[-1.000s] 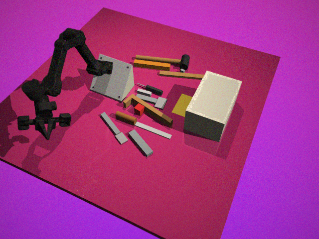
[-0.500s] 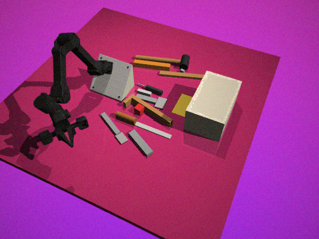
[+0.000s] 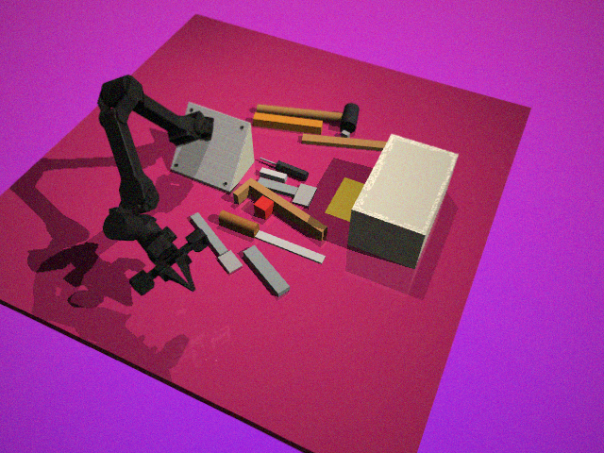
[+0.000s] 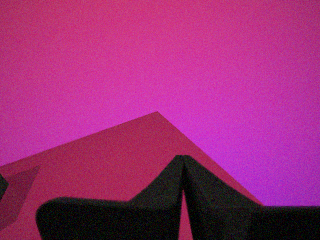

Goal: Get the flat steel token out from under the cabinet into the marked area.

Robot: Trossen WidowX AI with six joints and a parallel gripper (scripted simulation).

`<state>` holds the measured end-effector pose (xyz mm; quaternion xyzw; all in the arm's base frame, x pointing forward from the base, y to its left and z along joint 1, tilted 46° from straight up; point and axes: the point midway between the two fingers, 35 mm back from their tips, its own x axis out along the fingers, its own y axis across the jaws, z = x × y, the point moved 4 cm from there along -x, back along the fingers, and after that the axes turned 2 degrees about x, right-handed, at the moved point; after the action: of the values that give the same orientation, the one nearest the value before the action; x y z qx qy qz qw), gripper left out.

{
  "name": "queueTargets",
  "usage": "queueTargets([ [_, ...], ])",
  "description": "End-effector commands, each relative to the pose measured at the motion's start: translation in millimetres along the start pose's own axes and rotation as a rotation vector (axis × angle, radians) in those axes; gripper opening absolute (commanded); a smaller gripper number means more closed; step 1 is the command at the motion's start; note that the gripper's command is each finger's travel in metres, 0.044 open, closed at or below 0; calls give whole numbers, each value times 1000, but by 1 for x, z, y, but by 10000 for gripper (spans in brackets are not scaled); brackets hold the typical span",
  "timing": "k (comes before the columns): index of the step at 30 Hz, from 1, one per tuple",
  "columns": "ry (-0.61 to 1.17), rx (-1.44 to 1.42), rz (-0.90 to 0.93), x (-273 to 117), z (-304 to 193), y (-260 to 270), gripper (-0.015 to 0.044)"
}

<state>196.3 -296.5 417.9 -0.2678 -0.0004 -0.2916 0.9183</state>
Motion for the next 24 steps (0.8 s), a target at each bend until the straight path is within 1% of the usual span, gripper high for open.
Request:
queueTargets([
  [1, 34, 22, 59, 17, -12, 23, 0],
  [5, 59, 38, 119, 30, -19, 47, 0],
  [15, 182, 114, 267, 59, -46, 114, 0],
  [19, 202, 82, 348, 64, -59, 145, 0],
  [24, 270, 79, 434, 71, -73, 184, 0],
])
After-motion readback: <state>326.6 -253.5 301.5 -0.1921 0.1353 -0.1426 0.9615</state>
